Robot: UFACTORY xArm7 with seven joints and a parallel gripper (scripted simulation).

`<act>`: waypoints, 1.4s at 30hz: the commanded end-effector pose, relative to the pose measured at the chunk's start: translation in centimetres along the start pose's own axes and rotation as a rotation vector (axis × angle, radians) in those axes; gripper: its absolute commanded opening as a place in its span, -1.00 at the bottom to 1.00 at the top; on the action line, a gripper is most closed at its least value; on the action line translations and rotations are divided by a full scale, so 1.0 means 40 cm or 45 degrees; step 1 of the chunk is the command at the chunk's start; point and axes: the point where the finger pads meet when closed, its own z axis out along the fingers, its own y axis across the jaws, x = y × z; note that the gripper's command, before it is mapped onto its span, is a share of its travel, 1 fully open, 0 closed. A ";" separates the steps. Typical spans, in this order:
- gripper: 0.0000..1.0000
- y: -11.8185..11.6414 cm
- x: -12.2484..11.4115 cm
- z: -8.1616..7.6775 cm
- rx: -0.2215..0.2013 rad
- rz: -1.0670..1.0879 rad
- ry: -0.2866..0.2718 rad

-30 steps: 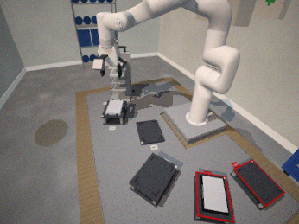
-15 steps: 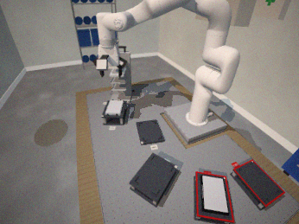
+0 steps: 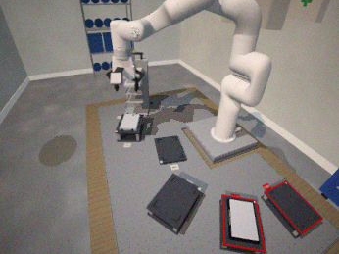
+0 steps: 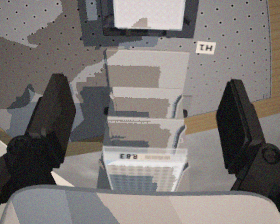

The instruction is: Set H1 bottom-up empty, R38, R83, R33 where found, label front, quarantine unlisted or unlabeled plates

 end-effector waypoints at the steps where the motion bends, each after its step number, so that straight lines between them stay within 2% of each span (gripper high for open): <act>1: 1.00 0.003 0.000 0.013 -0.006 0.000 0.000; 42: 1.00 0.004 0.000 0.159 -0.006 0.000 0.000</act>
